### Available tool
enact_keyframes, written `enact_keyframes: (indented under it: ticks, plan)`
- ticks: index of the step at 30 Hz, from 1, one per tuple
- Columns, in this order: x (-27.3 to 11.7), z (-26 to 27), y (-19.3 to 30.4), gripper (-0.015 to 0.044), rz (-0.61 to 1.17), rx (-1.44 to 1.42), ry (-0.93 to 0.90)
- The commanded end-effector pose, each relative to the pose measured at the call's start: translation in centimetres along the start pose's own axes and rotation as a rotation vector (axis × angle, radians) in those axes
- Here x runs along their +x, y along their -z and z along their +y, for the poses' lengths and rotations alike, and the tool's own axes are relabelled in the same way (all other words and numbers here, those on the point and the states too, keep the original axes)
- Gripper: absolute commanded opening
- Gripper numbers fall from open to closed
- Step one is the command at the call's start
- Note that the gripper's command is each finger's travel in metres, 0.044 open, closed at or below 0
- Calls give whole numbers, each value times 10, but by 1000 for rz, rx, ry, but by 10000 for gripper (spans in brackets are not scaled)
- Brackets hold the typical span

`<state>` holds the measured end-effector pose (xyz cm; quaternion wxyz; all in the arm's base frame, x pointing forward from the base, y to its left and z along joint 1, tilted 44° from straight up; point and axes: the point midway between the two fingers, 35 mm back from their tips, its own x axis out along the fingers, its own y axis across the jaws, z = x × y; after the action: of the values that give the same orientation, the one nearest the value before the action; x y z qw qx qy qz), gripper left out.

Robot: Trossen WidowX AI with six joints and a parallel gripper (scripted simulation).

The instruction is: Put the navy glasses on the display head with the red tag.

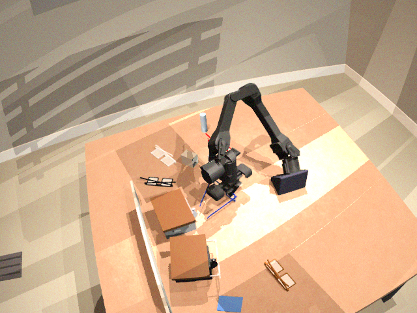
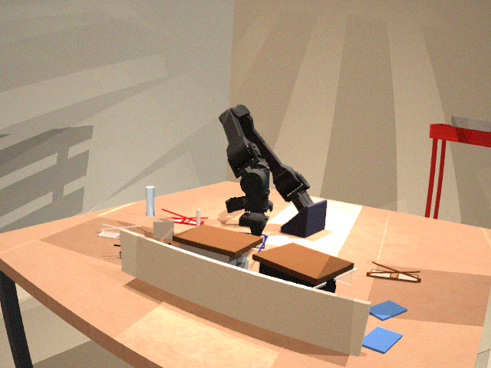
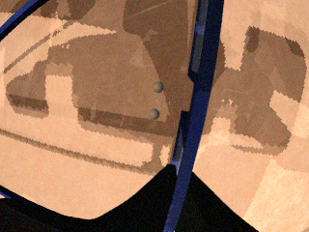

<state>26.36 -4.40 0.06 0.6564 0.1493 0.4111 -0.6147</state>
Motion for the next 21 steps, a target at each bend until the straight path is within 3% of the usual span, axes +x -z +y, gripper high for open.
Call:
enact_keyframes:
  ticks: [1, 15, 21]
  plan:
    - [-19, 5, 0, 0, 3, 5, -17]
    - [-94, 6, 0, 0, 0, 4, -16]
    - [-98, 6, -3, 0, 0, 32, -16]
